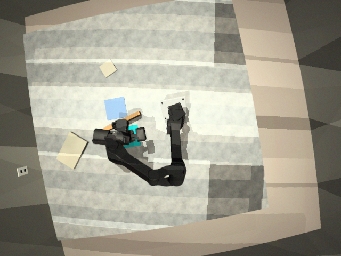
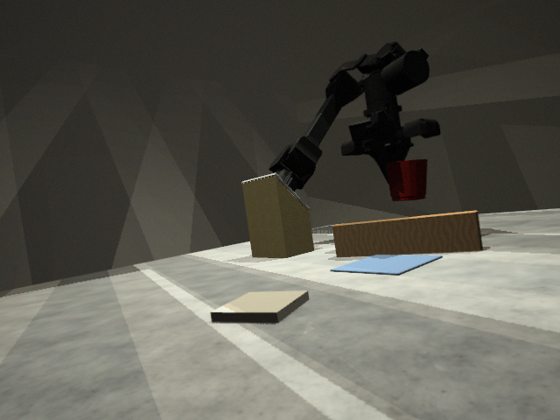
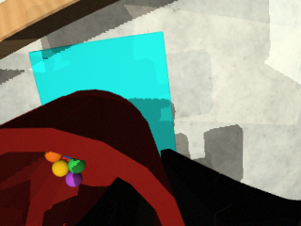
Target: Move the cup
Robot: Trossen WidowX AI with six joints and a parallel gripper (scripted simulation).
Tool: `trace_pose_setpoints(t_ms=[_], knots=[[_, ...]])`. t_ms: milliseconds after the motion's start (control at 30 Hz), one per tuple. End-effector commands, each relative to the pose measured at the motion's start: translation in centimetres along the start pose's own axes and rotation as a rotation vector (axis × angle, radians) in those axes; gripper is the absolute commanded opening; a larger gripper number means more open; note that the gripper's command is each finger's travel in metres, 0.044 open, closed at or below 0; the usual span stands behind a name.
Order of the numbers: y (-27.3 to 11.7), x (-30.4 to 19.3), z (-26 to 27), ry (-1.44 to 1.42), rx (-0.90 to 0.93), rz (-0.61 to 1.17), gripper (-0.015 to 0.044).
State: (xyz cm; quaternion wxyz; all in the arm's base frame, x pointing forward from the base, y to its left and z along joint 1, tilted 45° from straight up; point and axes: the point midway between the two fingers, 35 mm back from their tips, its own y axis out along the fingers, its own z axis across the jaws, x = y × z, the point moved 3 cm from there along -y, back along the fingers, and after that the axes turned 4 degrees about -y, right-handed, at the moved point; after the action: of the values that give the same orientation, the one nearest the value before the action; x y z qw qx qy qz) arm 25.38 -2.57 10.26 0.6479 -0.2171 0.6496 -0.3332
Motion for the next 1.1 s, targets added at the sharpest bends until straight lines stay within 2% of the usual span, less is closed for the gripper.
trace_pose_setpoints(t_ms=[0, 1067], knots=[[0.6, -0.1, -0.1, 0.003, -0.002, 0.005, 0.0000], [4.9, -0.2, 0.0, 0.003, -0.002, 0.006, 0.0000]])
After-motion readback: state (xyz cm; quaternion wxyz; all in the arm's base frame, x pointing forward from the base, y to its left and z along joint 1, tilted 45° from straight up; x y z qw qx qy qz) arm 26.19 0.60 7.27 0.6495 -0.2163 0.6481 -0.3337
